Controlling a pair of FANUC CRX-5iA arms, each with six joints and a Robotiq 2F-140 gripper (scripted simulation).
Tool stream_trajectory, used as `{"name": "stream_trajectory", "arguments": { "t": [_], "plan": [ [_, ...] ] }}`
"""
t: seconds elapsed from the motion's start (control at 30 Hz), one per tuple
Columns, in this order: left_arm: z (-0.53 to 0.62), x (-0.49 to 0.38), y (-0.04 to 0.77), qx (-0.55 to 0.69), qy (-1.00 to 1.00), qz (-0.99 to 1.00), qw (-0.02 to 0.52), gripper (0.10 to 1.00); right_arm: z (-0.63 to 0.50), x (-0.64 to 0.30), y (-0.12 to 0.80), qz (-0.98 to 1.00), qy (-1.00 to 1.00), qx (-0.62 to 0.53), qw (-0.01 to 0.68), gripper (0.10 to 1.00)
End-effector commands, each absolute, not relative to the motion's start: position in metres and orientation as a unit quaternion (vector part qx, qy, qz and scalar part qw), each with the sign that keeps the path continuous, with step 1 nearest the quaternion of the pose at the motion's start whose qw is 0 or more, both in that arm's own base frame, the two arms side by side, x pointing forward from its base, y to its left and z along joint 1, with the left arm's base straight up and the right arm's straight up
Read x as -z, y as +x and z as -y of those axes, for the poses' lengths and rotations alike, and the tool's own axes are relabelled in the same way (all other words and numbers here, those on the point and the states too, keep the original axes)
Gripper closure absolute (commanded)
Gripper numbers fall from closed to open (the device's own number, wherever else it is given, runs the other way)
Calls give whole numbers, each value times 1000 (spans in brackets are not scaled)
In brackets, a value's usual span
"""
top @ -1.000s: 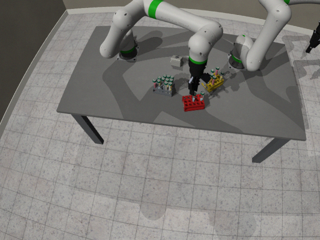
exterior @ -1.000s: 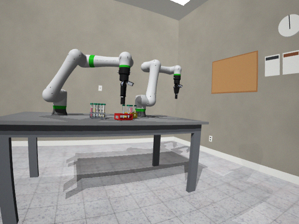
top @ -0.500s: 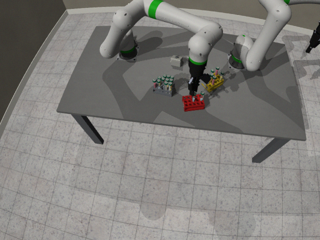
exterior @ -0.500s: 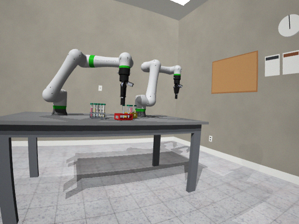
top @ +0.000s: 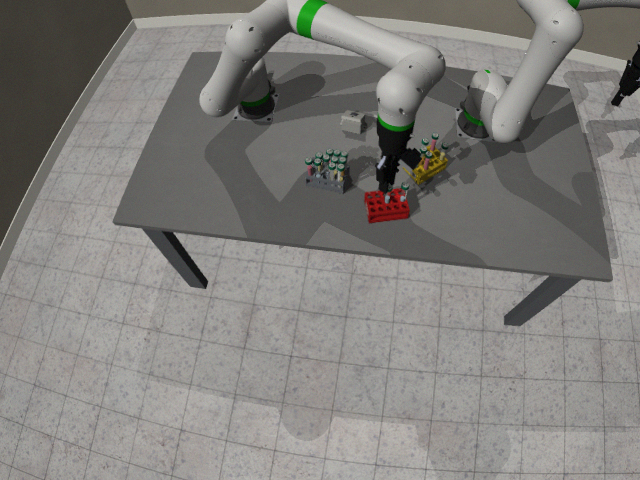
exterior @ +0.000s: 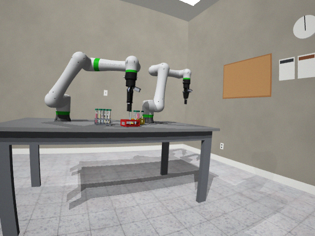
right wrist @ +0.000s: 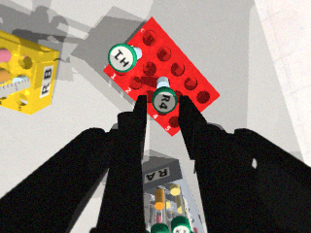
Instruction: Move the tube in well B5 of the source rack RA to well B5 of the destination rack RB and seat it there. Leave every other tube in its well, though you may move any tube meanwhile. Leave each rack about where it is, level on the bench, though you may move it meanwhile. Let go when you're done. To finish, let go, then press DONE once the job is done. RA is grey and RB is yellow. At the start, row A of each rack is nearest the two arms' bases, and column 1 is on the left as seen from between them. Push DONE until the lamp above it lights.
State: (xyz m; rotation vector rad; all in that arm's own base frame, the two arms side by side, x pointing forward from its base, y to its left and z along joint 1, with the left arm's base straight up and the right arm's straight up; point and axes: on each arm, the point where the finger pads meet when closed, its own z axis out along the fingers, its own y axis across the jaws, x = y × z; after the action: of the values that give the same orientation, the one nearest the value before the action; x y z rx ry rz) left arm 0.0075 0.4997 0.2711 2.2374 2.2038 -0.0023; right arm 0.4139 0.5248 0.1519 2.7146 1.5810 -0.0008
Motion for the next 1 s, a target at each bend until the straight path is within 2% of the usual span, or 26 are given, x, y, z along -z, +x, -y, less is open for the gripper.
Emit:
{"name": "stream_trajectory", "arguments": {
  "t": [0.0, 0.23, 0.27, 0.97],
  "plan": [
    [-500, -272, 8, 0, 712, -702, 0, 999, -525, -152, 414, -503, 864, -1, 0, 816],
    [-500, -272, 8, 0, 712, -702, 0, 999, -525, -152, 414, -503, 864, -1, 0, 816],
    [-500, -272, 8, 0, 712, -702, 0, 999, -525, -152, 414, -503, 864, -1, 0, 999],
    [-500, -272, 8, 0, 712, -702, 0, 999, -525, -152, 414, -503, 864, -1, 0, 999]
  ]
}}
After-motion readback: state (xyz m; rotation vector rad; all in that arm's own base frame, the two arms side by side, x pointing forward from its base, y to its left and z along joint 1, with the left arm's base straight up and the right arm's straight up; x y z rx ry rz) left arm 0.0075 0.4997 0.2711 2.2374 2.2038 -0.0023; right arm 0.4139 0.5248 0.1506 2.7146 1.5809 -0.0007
